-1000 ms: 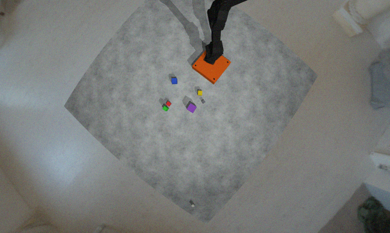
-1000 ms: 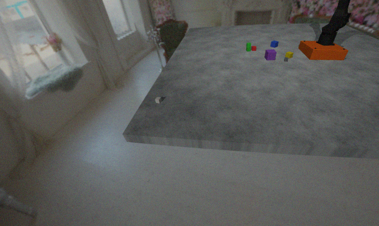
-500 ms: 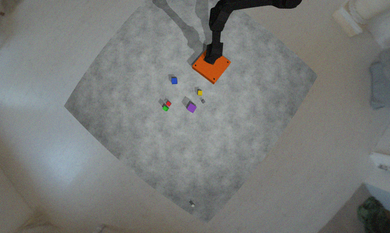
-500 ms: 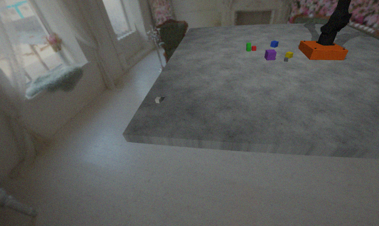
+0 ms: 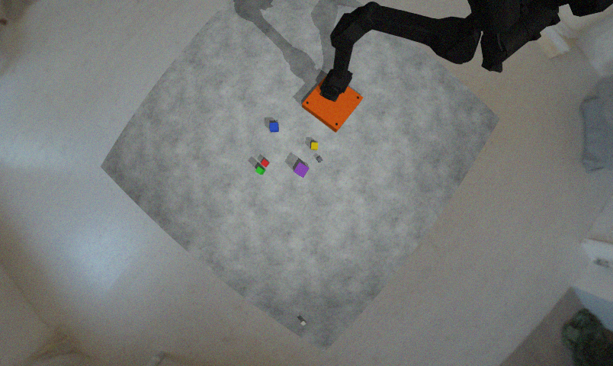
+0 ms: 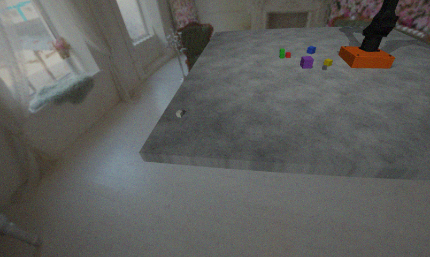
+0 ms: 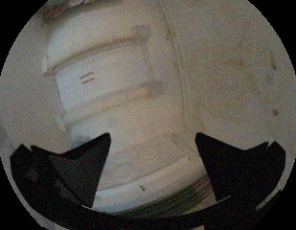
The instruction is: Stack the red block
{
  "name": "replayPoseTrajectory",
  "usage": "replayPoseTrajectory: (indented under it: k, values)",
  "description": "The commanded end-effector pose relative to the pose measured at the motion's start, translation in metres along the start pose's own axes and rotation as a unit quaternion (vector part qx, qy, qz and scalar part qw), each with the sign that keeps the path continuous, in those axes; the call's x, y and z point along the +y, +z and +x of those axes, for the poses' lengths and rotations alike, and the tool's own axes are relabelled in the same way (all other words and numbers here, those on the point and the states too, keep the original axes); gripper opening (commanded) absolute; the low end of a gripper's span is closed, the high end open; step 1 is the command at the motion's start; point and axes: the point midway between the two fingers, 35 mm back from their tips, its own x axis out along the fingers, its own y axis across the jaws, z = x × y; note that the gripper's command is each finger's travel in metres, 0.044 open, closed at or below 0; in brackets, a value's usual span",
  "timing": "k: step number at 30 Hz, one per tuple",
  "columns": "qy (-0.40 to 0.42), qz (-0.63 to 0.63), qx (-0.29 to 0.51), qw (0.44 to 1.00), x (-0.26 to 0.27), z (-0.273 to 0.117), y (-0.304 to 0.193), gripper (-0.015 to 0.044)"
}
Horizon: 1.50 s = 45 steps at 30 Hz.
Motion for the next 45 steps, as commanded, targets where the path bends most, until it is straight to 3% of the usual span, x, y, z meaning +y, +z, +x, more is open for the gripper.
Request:
replayPoseTrajectory:
  k: [1, 9, 17, 24, 35, 45]
  values:
    - [-0.024, 0.04, 0.065, 0.997, -0.007, -0.02, -0.037, 0.044]
    - [-0.071, 0.107, 0.181, 0.975, -0.017, -0.069, -0.101, 0.044]
    - [-0.147, 0.187, 0.343, 0.909, -0.023, -0.168, -0.182, 0.044]
    - [-0.186, 0.209, 0.448, 0.849, -0.02, -0.259, -0.216, 0.044]
    - [-0.318, 0.307, 0.608, 0.659, 0.008, -0.439, -0.242, 0.044]
    - [-0.431, 0.368, 0.698, 0.437, 0.062, -0.596, -0.2, 0.044]
